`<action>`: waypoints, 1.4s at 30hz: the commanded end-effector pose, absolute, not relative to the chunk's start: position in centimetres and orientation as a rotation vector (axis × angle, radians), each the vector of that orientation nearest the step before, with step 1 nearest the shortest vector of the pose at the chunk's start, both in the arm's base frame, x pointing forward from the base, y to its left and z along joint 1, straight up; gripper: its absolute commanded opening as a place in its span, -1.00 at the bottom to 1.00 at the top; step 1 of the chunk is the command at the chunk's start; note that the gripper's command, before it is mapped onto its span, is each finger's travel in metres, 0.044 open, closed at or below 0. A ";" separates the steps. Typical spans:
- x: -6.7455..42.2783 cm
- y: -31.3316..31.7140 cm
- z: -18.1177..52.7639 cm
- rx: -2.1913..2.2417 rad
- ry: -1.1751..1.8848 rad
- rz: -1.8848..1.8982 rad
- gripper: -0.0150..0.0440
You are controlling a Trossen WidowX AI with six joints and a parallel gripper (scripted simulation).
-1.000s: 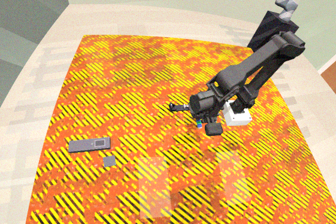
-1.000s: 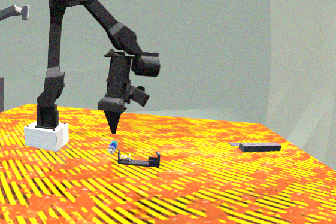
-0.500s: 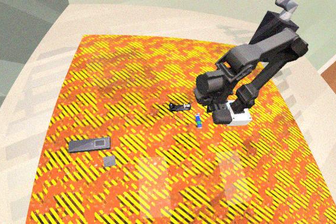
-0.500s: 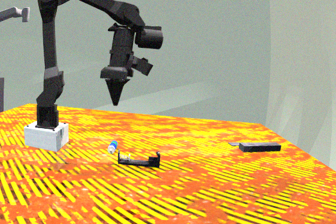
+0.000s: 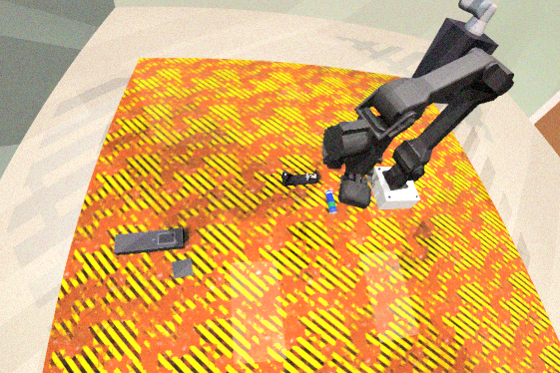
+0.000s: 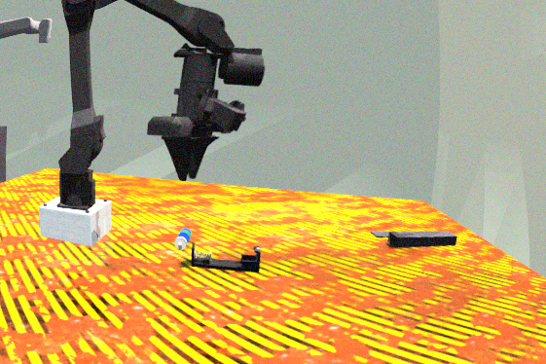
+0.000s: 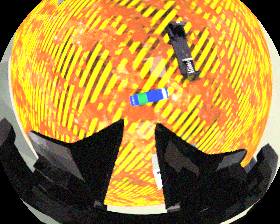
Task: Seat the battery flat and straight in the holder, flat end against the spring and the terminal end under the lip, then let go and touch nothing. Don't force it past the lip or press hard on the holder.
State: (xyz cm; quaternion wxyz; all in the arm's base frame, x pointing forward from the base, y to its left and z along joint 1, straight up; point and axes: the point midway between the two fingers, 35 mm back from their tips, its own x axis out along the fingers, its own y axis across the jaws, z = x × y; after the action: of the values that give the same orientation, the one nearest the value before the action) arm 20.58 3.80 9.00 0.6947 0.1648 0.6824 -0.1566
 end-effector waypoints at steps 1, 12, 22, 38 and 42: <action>20.6 3.3 7.0 0.705 1.447 -0.684 0.27; 20.3 2.3 3.8 1.299 1.152 -1.268 0.27; 20.3 2.3 3.8 1.299 1.152 -1.268 0.27; 20.5 2.3 2.0 1.299 1.152 -1.268 0.27; 20.5 2.4 1.3 1.299 1.152 -1.268 0.27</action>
State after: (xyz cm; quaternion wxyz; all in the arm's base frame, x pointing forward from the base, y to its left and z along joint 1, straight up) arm 20.57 2.32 1.94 0.4791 0.5318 0.4705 -0.5160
